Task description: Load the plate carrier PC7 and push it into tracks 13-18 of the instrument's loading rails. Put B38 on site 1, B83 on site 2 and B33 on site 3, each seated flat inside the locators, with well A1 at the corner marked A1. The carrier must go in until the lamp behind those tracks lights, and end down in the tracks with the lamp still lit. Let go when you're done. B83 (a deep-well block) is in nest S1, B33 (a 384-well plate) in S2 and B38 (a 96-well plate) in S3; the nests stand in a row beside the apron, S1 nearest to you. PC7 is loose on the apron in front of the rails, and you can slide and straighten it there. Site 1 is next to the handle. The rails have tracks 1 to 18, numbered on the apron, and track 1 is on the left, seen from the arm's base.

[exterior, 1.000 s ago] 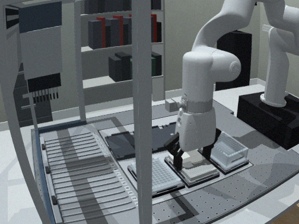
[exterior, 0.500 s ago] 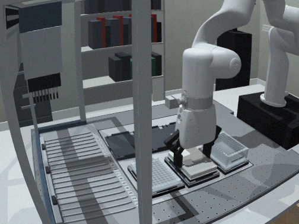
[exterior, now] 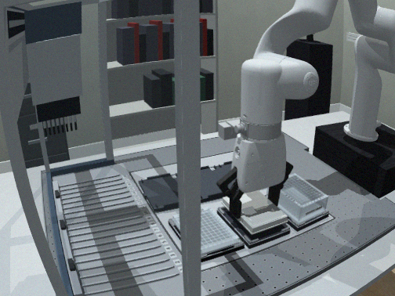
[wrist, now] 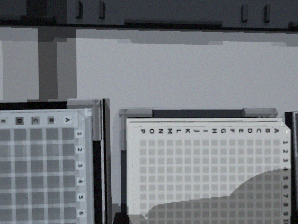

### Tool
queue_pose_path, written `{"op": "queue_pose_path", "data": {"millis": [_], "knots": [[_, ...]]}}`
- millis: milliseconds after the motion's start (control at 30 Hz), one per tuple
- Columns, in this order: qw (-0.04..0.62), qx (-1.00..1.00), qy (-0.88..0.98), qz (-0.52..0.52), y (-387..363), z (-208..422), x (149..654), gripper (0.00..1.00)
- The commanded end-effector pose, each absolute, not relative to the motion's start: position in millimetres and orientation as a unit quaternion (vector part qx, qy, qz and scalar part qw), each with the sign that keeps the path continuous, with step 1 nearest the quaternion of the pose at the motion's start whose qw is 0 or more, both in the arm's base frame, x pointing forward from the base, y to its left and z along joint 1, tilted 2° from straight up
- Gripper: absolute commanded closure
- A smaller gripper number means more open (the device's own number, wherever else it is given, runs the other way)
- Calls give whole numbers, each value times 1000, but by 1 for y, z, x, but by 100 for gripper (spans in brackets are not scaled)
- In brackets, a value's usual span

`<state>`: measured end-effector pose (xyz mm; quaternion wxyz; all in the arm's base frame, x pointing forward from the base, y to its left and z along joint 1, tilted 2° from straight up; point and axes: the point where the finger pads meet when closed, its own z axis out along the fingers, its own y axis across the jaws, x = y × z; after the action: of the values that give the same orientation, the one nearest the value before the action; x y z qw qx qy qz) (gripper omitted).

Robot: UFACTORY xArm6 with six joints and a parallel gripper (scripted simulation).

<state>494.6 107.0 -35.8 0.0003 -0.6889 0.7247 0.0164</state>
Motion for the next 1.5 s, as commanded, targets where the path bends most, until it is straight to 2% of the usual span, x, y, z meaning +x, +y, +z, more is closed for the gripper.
{"op": "queue_pose_path", "data": {"millis": [0,1467], "knots": [[3,-689,725,15,107,-32,497,100],[3,-689,725,15,106,22,498,100]]}}
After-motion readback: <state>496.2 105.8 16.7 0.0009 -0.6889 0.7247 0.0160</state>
